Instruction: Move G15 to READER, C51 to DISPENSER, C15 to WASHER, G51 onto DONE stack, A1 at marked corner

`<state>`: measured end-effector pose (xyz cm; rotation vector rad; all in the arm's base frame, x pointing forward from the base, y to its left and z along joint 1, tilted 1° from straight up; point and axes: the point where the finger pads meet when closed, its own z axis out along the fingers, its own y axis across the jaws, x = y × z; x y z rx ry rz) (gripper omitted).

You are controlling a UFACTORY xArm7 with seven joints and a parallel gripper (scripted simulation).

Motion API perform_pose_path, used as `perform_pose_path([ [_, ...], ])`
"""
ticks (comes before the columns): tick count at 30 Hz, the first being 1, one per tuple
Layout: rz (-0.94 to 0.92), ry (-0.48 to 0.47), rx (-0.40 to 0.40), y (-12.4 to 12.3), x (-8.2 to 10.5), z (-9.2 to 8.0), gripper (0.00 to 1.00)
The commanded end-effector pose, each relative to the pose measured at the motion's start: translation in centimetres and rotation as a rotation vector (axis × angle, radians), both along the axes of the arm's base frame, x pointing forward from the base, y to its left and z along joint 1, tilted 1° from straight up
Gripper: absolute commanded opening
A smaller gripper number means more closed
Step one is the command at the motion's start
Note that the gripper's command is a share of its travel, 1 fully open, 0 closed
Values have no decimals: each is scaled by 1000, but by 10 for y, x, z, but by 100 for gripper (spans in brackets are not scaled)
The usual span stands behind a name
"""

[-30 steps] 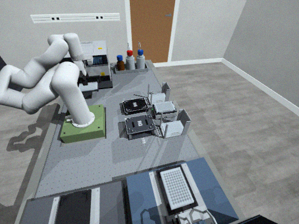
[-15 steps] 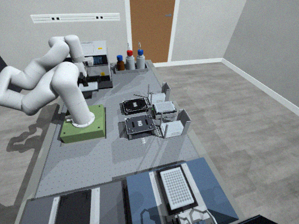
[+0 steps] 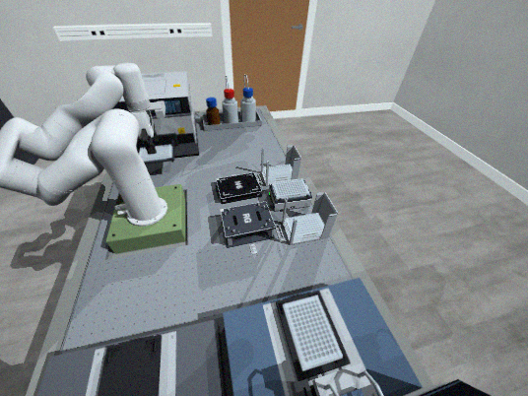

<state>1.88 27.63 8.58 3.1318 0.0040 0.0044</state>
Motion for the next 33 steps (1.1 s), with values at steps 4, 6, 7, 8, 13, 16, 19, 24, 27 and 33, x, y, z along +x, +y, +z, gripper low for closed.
perform_pose_path([
  [4, 1, -1, 3, 0, 0, -9, 100],
  [6, 1, -1, 3, 0, 0, -12, 100],
  [7, 1, -1, 3, 0, 0, -13, 100],
  [8, 1, -1, 3, 0, 0, -14, 100],
  [13, 1, -1, 3, 0, 0, -14, 100],
  [16, 1, -1, 3, 0, 0, -14, 100],
  [19, 1, -1, 3, 0, 0, -14, 100],
  [24, 1, -1, 3, 0, 0, -14, 100],
  [27, 1, -1, 3, 0, 0, -14, 100],
  [33, 1, -1, 3, 0, 0, -16, 100],
])
